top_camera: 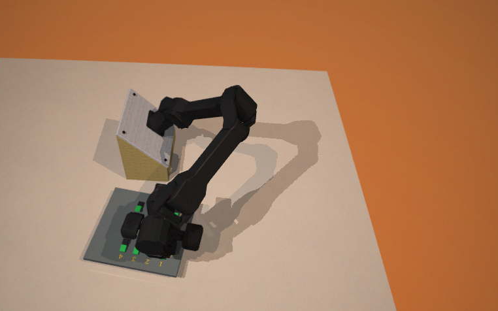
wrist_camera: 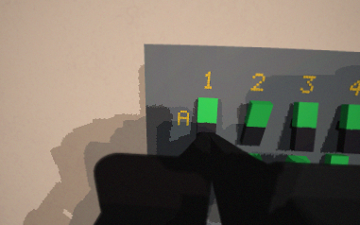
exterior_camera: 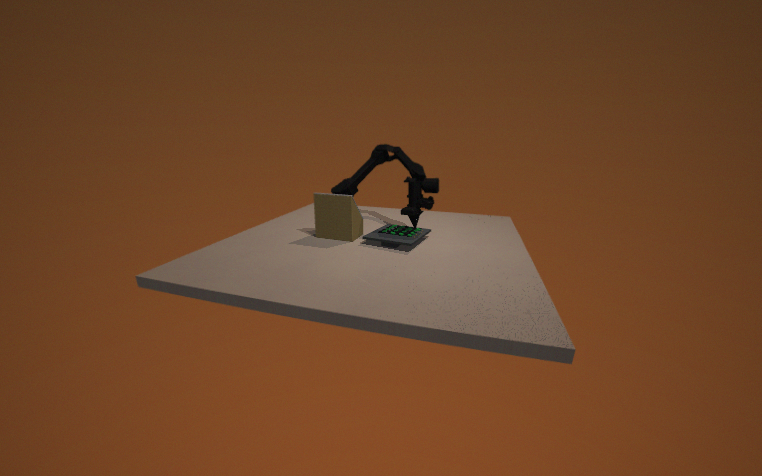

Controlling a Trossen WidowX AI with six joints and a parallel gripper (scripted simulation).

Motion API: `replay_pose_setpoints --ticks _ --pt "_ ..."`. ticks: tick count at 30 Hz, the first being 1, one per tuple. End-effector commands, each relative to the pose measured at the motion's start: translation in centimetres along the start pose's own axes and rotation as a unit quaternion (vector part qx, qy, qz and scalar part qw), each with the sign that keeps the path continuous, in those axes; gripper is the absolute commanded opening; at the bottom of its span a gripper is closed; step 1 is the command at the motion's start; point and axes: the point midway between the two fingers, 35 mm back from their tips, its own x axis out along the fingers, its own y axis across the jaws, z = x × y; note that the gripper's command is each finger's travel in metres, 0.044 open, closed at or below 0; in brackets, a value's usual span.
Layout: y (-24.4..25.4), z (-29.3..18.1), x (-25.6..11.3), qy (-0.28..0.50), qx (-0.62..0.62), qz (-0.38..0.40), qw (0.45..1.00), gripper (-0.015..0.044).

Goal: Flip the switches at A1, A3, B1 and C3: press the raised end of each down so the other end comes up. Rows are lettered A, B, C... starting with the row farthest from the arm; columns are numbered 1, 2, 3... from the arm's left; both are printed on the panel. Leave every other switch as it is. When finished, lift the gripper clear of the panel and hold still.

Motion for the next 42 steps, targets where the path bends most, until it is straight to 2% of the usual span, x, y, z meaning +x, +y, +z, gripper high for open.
replay_pose_setpoints --ticks 1,42 --pt "0.02 -0.01 0.05 0.0 0.002 0.001 1.0 0.0" --pt "0.02 -0.02 0.49 0.0 0.002 0.001 1.0 0.0"
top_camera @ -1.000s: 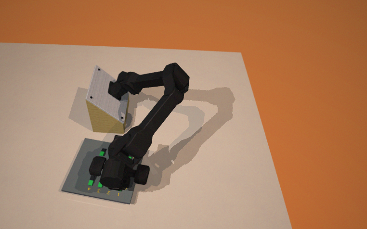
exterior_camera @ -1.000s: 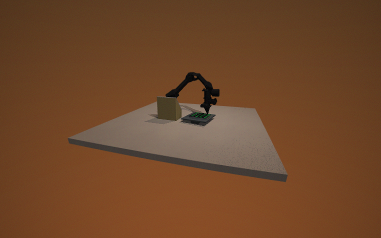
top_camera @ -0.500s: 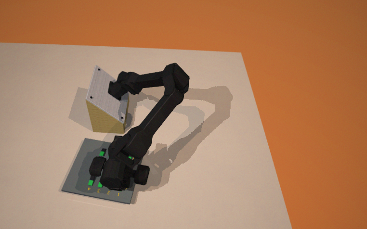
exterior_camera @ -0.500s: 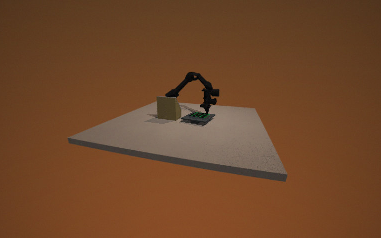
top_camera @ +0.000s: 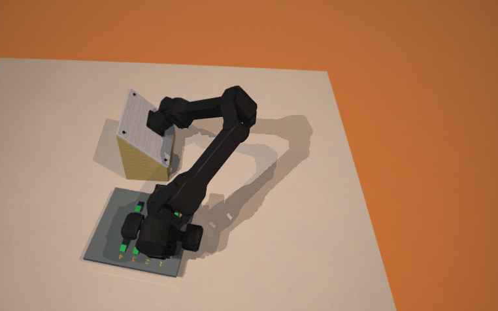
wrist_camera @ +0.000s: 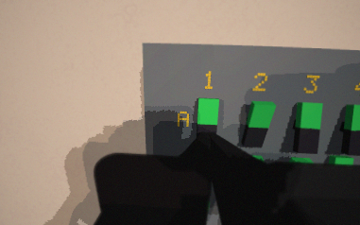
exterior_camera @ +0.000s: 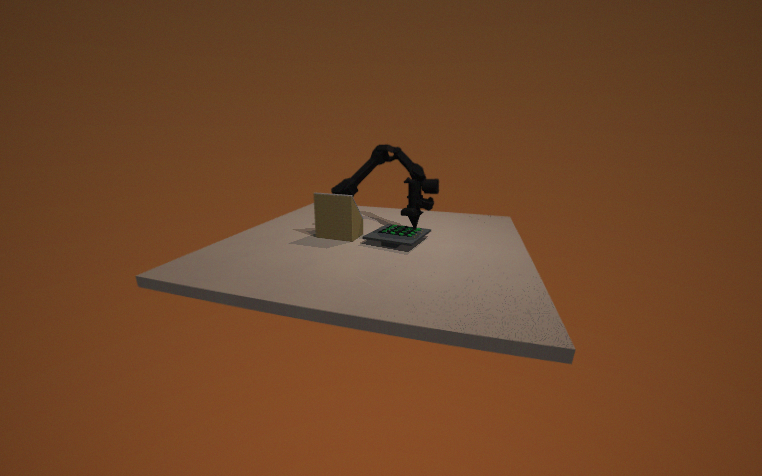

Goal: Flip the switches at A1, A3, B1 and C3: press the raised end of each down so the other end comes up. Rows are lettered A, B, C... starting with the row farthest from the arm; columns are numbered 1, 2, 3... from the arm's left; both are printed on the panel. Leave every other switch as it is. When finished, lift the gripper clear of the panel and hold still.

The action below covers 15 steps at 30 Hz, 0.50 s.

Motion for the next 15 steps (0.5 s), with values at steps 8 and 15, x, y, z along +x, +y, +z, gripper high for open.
replay_pose_setpoints --ticks 8,15 --pt "0.0 0.0 0.2 0.0 0.001 0.001 1.0 0.0" --pt "-0.1 0.4 -3.8 0.008 0.0 -0.002 1.0 0.0"
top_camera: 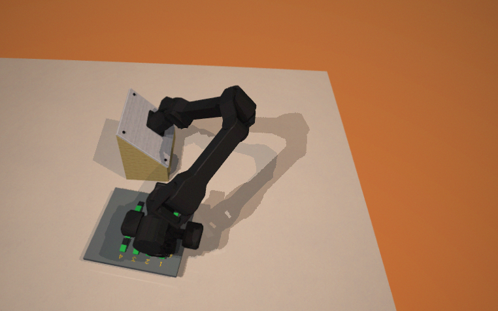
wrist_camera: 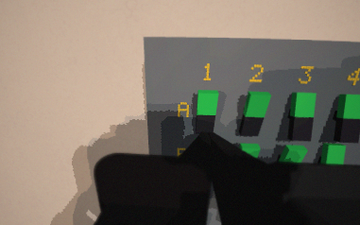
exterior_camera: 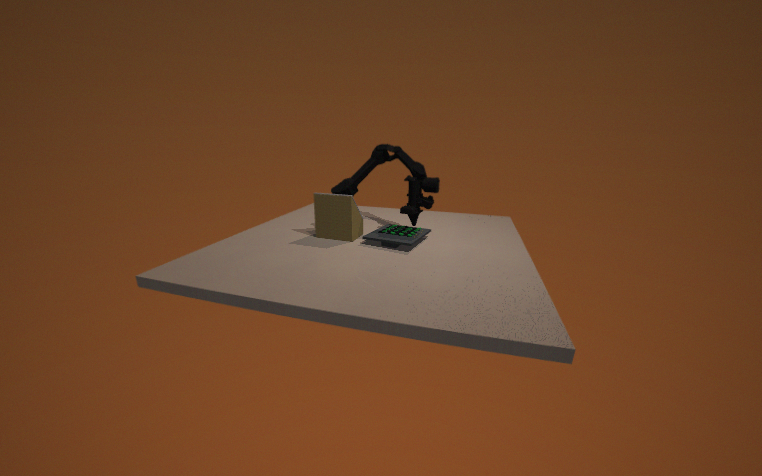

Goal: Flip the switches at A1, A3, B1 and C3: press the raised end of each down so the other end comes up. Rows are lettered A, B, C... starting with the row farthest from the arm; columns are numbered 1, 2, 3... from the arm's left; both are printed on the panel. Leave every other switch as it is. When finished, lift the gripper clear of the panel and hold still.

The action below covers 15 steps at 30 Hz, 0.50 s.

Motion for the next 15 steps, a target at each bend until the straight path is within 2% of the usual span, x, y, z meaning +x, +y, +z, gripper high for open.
replay_pose_setpoints --ticks 1,6,10,15 --pt "-0.1 0.5 -4.2 -0.003 -0.002 -0.001 1.0 0.0" --pt "-0.5 0.5 -5.3 -0.001 -0.002 0.0 1.0 0.0" --pt "-6.7 0.5 -5.3 -0.001 -0.002 -0.001 1.0 0.0" --pt "-7.0 0.4 -5.3 -0.001 -0.002 -0.001 1.0 0.0"
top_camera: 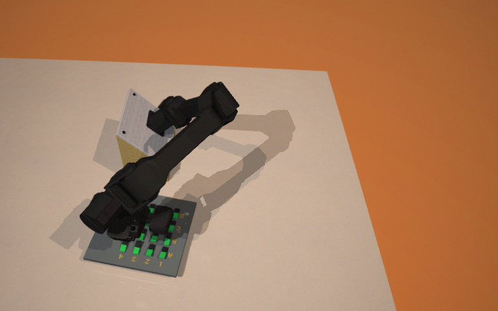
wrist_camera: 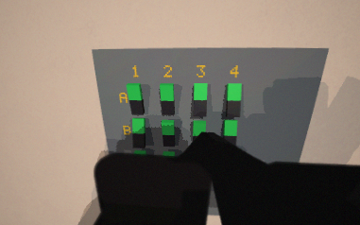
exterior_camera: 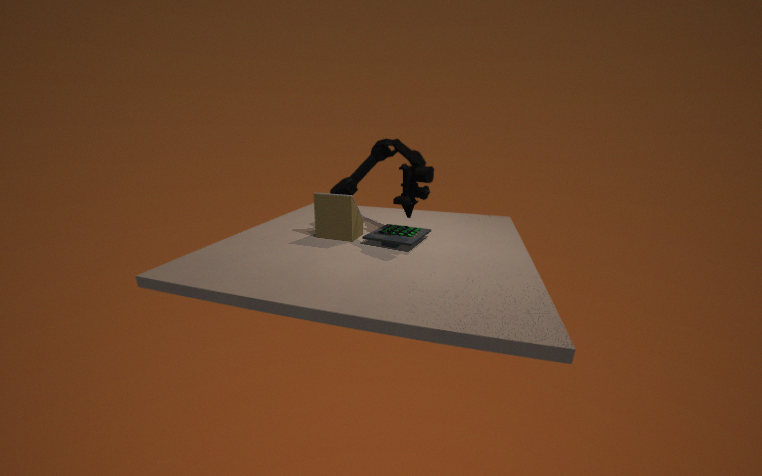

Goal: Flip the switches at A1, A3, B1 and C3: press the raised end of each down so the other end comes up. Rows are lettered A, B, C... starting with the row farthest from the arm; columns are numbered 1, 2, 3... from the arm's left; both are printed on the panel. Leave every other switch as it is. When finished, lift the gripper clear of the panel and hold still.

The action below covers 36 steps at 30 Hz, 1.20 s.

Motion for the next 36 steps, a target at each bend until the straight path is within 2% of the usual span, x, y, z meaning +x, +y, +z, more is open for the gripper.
replay_pose_setpoints --ticks 1,7,25,36 --pt "0.0 0.1 0.1 0.0 -0.012 -0.001 1.0 0.0" --pt "0.0 0.0 3.6 -0.013 -0.012 0.0 1.0 0.0" --pt "0.1 0.0 5.9 -0.013 -0.012 0.001 1.0 0.0" --pt "0.1 0.0 6.0 -0.012 -0.012 0.001 1.0 0.0"
